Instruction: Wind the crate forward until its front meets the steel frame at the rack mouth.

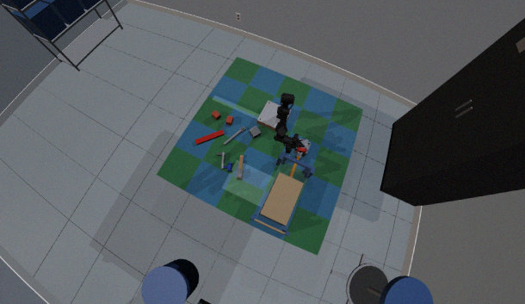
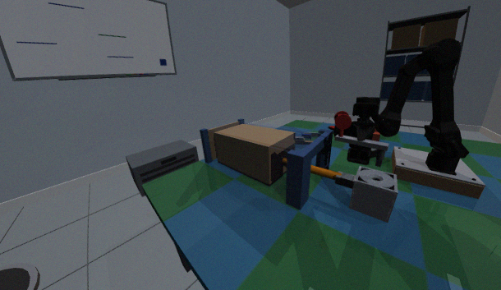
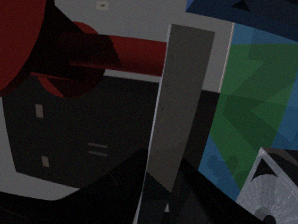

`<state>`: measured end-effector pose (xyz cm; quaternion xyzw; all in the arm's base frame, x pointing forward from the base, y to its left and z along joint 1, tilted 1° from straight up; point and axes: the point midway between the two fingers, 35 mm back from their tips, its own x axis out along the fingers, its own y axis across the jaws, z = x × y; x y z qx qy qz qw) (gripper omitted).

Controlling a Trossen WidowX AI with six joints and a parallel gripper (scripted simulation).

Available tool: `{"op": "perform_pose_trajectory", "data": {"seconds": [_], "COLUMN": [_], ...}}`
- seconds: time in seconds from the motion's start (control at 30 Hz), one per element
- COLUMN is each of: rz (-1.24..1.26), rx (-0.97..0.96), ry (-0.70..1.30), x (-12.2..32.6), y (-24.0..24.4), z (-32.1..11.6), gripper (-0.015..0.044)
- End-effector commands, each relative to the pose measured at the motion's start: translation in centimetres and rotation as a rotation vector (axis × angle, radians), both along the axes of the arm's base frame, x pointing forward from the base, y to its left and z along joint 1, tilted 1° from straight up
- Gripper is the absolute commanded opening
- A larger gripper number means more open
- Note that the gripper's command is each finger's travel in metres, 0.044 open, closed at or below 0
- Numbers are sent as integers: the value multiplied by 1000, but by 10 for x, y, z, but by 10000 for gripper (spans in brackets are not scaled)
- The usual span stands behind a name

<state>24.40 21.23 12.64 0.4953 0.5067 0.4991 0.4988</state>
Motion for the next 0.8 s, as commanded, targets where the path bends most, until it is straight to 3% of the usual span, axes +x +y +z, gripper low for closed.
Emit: {"op": "perform_pose_trajectory", "data": {"seconds": [0.0, 0.77], "rz": [3, 3], "rx": [4, 4], "ry": [-5, -5], "x": [-1, -2], "y": [0, 1], "z": [0, -6], "gripper": [0, 0]}}
